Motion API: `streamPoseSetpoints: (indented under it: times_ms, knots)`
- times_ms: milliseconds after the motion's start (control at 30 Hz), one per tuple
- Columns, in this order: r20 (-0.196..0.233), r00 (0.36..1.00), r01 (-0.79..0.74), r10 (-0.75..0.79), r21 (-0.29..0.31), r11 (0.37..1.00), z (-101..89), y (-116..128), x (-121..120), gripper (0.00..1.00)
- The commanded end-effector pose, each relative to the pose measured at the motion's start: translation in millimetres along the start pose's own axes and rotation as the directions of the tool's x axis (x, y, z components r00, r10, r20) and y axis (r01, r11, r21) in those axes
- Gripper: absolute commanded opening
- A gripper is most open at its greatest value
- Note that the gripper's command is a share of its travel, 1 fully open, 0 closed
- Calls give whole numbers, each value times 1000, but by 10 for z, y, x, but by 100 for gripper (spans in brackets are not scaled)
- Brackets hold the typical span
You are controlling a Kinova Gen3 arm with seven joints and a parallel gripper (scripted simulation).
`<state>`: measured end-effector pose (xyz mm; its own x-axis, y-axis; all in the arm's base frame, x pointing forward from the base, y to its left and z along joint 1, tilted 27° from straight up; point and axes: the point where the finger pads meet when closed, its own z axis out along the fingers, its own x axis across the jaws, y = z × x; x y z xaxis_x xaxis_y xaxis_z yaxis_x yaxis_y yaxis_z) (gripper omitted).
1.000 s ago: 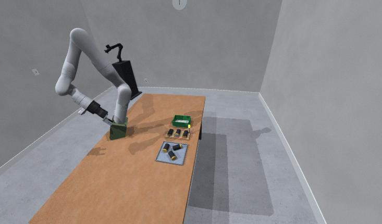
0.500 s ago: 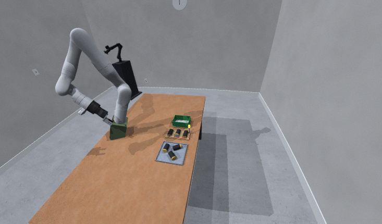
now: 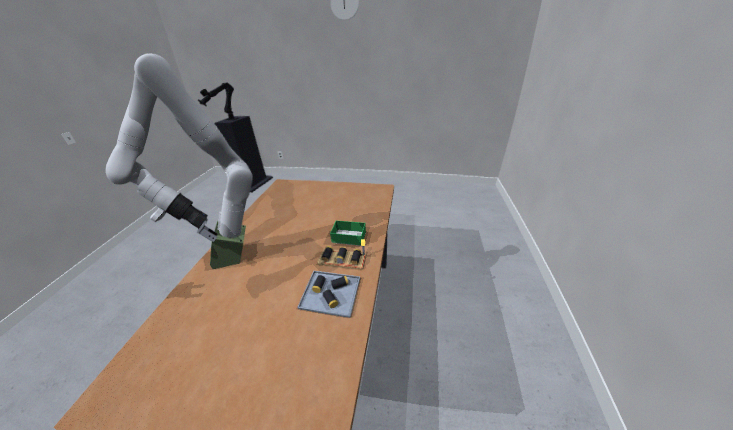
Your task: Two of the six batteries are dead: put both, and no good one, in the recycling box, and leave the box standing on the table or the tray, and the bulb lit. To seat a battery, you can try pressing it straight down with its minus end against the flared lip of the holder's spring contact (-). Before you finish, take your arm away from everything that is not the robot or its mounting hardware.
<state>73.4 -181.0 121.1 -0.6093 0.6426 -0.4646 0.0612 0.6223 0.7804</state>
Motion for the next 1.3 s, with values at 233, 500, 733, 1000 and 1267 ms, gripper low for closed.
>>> streamPoseSetpoints:
  times_ms: [233, 500, 733, 1000, 1267]
  knots:
    - [-76, 997, -1, 1, 4, 1000, 76, -18, -25, 100]
    - [-214, 977, -5, 11, 27, 1000, 214, -65, -73, 100]
    - [-321, 947, 4, 15, 59, 998, 333, -106, -138, 100]
    - [-489, 872, 61, 14, 138, 988, 594, -161, -339, 100]
    - [-589, 808, 146, 4, 206, 968, 877, -146, -581, 100]
